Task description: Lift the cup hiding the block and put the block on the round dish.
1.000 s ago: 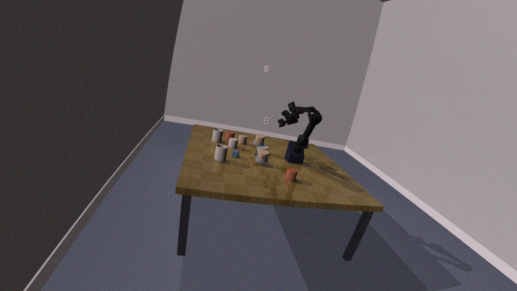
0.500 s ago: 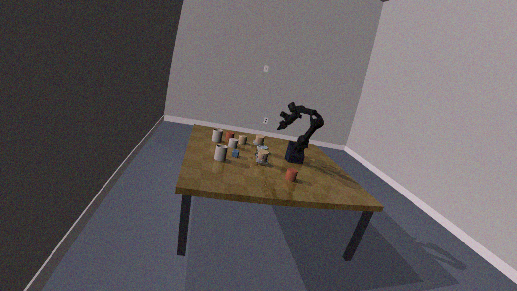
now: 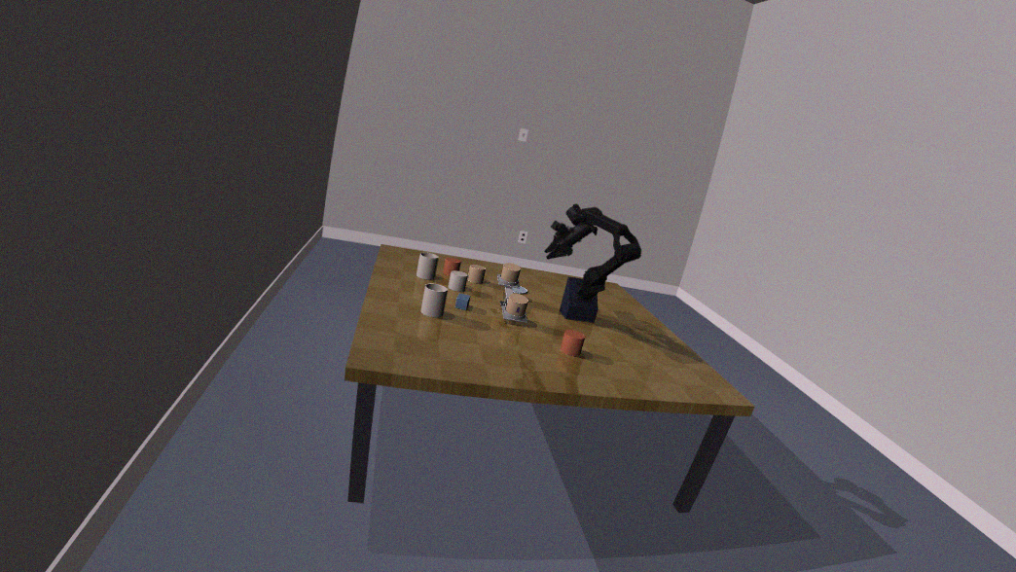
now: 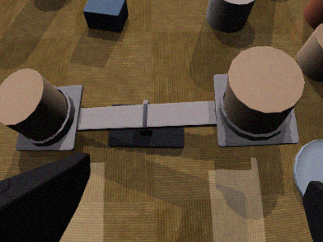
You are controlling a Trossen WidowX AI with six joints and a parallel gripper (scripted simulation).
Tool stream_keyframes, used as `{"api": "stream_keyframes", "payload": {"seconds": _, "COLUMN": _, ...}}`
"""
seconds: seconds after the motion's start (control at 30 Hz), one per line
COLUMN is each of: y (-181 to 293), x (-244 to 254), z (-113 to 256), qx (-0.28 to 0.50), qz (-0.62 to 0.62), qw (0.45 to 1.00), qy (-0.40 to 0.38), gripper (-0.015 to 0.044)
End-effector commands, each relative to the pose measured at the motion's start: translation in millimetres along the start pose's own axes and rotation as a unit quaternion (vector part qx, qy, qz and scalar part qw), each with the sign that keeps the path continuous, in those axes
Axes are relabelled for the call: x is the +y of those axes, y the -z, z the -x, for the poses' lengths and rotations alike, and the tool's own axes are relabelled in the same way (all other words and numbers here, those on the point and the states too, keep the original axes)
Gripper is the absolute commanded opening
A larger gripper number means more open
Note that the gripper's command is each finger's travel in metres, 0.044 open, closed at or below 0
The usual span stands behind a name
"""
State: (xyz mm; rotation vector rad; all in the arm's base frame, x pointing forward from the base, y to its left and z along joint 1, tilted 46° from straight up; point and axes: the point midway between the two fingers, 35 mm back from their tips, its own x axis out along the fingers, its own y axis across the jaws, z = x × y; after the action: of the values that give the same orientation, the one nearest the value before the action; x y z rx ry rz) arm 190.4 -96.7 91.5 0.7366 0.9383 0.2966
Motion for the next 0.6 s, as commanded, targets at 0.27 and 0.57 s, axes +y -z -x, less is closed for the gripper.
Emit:
{"api": "stream_keyframes", "payload": {"seconds": 0.27, "y": -7.8, "x": 32.3, "z": 0.2, "qx": -0.018, "qz": 0.046, "qw": 0.998, "qy": -0.050, "gripper": 0.0440}}
{"api": "stream_keyframes", "payload": {"seconds": 0.57, "y": -17.2, "x": 46.5, "z": -18.0, "qx": 0.043, "qz": 0.129, "qw": 0.989, "qy": -0.060, "gripper": 0.0440}}
